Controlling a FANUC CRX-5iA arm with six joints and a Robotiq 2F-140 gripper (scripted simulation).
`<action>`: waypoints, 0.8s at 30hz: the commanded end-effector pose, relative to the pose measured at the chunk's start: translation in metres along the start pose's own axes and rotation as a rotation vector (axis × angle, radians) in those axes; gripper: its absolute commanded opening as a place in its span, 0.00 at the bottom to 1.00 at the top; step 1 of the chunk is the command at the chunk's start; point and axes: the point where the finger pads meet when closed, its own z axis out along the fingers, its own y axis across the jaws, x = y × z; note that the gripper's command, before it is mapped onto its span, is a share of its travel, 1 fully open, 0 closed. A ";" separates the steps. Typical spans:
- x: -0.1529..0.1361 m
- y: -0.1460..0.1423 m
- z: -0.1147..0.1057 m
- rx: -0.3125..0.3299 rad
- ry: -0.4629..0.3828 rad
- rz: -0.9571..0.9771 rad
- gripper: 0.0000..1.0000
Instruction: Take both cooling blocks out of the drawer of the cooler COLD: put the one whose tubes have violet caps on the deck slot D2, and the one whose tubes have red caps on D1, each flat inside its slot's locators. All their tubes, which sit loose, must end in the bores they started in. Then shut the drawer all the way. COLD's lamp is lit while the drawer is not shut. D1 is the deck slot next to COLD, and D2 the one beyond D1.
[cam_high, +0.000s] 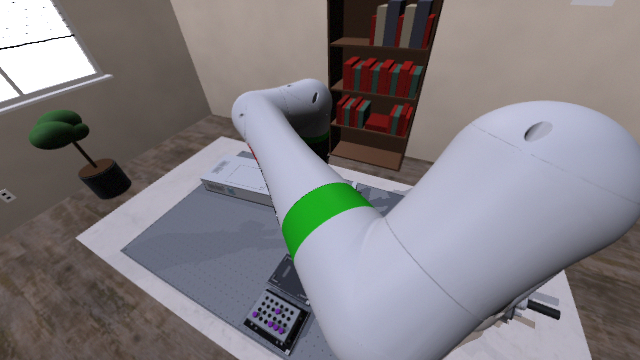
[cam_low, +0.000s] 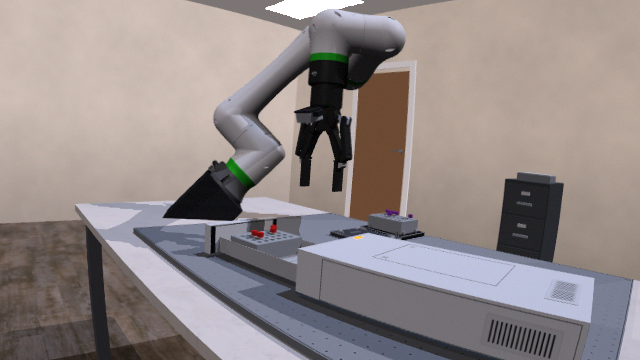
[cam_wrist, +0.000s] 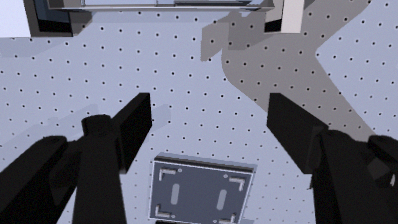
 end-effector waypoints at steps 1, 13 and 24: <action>0.012 0.000 -0.001 0.001 0.001 0.000 0.66; 0.051 0.002 -0.001 0.001 0.001 0.000 0.66; 0.096 0.004 -0.001 0.001 0.001 0.000 0.66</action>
